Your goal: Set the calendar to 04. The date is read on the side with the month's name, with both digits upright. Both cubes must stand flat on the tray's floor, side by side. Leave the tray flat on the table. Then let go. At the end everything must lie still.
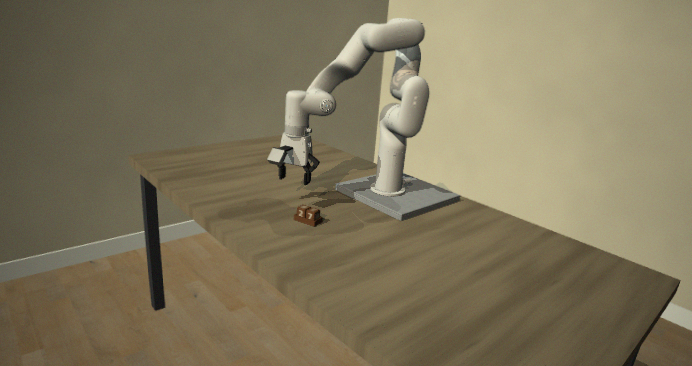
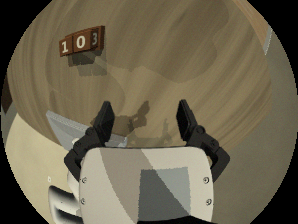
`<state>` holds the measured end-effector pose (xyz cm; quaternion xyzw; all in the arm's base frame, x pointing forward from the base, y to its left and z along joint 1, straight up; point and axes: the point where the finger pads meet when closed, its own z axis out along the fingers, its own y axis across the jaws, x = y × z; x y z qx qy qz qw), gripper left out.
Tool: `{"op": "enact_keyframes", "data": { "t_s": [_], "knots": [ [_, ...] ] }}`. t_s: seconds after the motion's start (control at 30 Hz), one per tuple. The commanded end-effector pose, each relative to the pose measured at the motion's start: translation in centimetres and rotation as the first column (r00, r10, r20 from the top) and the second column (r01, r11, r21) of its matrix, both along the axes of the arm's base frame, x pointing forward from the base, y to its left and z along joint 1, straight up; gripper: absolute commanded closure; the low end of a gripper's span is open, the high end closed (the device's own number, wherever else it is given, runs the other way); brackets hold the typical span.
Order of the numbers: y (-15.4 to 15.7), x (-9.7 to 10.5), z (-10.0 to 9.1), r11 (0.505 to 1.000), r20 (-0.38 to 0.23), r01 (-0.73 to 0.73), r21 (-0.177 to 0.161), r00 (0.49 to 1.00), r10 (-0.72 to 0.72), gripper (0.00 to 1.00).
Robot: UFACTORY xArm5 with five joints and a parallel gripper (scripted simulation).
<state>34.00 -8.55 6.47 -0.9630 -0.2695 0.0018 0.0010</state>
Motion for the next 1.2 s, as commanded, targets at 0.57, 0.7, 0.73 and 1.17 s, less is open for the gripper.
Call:
{"op": "enact_keyframes", "data": {
  "t_s": [0.57, 0.7, 0.73, 1.17],
  "knots": [
    [4.8, 1.6, 1.1, 0.851, 0.004, 0.525, -0.001, 0.851, -0.524, 0.0],
    [5.9, 1.8, 1.3, 0.777, 0.004, 0.63, -0.001, 0.777, -0.63, 0.0],
    [6.0, 1.8, 1.3, 0.776, 0.004, 0.631, -0.001, 0.776, -0.631, 0.0],
    [9.4, 2.3, 2.0, 0.49, 0.004, 0.872, 0.0, 0.49, -0.872, 0.0]
  ]
}}
